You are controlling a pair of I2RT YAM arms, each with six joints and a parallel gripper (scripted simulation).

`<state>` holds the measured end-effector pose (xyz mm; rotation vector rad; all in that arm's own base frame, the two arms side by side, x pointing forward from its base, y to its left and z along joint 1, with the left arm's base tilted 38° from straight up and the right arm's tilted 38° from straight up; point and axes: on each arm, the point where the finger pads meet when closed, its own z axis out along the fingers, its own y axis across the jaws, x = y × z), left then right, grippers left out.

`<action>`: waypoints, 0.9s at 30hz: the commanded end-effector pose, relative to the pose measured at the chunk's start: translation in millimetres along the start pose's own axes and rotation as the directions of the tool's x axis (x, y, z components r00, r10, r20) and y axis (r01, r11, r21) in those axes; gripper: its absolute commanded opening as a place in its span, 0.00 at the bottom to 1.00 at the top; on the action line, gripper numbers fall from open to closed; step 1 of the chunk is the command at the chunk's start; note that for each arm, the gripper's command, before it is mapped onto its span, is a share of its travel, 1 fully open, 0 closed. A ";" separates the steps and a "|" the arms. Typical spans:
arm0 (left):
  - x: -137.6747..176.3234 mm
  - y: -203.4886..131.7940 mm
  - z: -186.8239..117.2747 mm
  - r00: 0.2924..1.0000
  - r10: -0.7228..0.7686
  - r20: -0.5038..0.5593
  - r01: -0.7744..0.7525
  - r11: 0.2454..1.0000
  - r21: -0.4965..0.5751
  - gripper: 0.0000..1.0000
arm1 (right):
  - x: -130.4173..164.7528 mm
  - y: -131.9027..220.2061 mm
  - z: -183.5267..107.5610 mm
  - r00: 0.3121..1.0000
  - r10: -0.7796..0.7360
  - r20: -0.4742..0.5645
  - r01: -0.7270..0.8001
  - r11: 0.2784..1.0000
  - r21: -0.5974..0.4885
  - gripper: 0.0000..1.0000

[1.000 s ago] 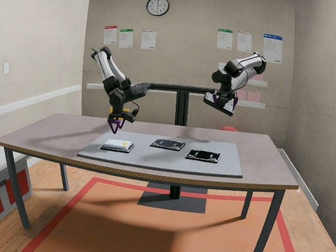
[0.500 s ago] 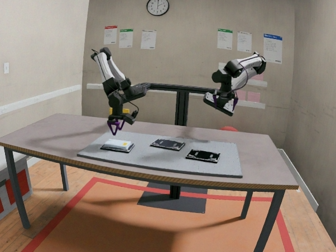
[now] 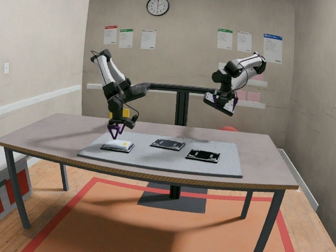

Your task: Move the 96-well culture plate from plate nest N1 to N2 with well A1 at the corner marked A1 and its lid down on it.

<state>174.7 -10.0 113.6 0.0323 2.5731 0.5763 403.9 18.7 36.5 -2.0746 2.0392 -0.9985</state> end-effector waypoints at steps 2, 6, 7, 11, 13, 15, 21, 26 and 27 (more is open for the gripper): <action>-2.7 -1.7 -1.3 1.000 -0.008 0.009 0.007 1.000 0.013 1.00 | -2.1 6.2 16.1 1.000 -0.011 0.004 0.011 1.000 -0.016 1.00; -2.7 -1.7 -1.3 1.000 -0.008 0.009 0.007 1.000 0.013 1.00 | -2.2 6.9 22.7 1.000 -0.011 0.004 0.011 1.000 -0.016 1.00; -2.7 -1.7 -1.3 1.000 -0.008 0.009 0.007 1.000 0.013 1.00 | -2.3 7.0 24.4 1.000 -0.011 0.004 0.011 1.000 -0.016 1.00; -2.7 -1.7 -1.3 1.000 -0.008 0.009 0.007 1.000 0.013 1.00 | -2.2 3.9 30.3 1.000 -0.007 0.005 0.007 1.000 -0.010 1.00; -2.7 -1.7 -1.3 1.000 -0.008 0.009 0.007 1.000 0.013 1.00 | -2.2 2.7 33.3 1.000 -0.006 0.005 0.006 1.000 -0.007 1.00; -2.7 -1.7 -1.3 1.000 -0.008 0.009 0.007 1.000 0.013 1.00 | -2.2 2.7 33.3 1.000 -0.006 0.005 0.006 1.000 -0.007 1.00; -2.7 -1.7 -1.3 1.000 -0.008 0.009 0.007 1.000 0.013 1.00 | -1.9 -2.5 42.2 1.000 0.000 0.006 0.000 1.000 0.003 1.00; -2.7 -1.7 -1.3 1.000 -0.008 0.009 0.007 1.000 0.013 1.00 | -1.9 -3.0 50.6 1.000 0.000 0.006 0.000 1.000 0.004 1.00; -2.7 -1.7 -1.3 1.000 -0.008 0.009 0.007 1.000 0.013 1.00 | -1.9 -3.0 52.3 1.000 0.000 0.006 0.000 1.000 0.004 1.00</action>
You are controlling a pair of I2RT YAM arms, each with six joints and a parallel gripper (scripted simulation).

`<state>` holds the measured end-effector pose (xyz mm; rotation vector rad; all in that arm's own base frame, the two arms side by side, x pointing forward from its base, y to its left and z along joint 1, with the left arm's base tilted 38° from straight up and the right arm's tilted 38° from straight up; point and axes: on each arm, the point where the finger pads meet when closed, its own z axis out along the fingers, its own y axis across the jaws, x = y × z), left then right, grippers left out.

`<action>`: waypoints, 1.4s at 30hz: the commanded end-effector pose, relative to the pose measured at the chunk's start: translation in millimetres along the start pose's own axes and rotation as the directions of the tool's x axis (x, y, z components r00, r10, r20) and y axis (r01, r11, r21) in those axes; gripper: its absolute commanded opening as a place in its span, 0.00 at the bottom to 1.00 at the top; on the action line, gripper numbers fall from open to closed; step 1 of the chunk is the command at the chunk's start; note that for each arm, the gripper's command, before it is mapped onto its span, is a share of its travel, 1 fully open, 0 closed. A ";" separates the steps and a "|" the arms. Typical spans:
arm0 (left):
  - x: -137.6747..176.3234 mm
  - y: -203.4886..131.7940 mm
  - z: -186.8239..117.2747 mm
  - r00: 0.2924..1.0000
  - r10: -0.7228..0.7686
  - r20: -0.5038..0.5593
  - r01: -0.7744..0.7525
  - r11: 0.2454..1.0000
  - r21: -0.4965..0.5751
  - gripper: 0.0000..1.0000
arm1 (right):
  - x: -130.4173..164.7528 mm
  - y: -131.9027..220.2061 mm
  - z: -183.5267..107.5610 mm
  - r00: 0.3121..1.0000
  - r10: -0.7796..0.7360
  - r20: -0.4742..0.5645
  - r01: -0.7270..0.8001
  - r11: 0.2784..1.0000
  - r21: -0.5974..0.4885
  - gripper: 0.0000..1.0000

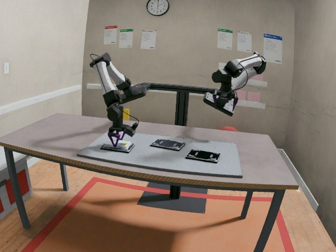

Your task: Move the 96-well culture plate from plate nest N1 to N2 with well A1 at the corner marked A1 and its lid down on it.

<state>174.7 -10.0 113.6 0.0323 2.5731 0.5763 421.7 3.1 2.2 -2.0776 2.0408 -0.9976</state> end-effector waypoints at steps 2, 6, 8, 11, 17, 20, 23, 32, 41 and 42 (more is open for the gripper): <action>-2.7 -1.7 -1.3 1.000 -0.008 0.009 0.007 1.000 0.013 1.00 | -1.0 -5.7 11.2 1.000 0.001 0.007 -0.001 1.000 0.007 1.00; -2.7 -1.7 -1.3 1.000 -0.008 0.009 0.007 1.000 0.013 1.00 | -6.2 -2.0 9.1 1.000 -0.018 0.009 0.018 1.000 -0.001 1.00; -2.7 -1.7 -1.3 1.000 -0.008 0.009 0.007 1.000 0.013 1.00 | -6.5 -1.0 9.2 1.000 -0.017 0.009 0.017 1.000 -0.002 1.00; -2.7 -1.7 -1.3 1.000 -0.008 0.009 0.007 1.000 0.013 1.00 | -6.6 0.1 9.4 1.000 -0.017 0.009 0.017 1.000 -0.002 1.00; -2.7 -1.7 -1.3 1.000 -0.008 0.009 0.007 1.000 0.013 1.00 | -7.0 3.0 10.0 1.000 -0.019 0.009 0.019 1.000 -0.006 1.00; -2.7 -1.7 -1.3 1.000 -0.008 0.009 0.007 1.000 0.013 1.00 | -7.1 4.9 10.3 1.000 -0.021 0.009 0.021 1.000 -0.009 1.00; -2.7 -1.7 -1.3 1.000 -0.008 0.009 0.007 1.000 0.013 1.00 | -7.1 6.0 10.4 1.000 -0.022 0.009 0.022 1.000 -0.011 1.00; -2.7 -1.7 -1.3 1.000 -0.008 0.009 0.007 1.000 0.013 1.00 | -7.3 7.1 10.3 1.000 -0.023 0.009 0.023 1.000 -0.012 1.00; -2.7 -1.7 -1.3 1.000 -0.008 0.009 0.007 1.000 0.013 1.00 | -6.9 5.0 9.9 1.000 -0.021 0.009 0.021 1.000 -0.009 1.00; -2.7 -1.7 -1.3 1.000 -0.008 0.009 0.007 1.000 0.013 1.00 | -6.8 4.9 9.9 1.000 -0.021 0.009 0.021 1.000 -0.009 1.00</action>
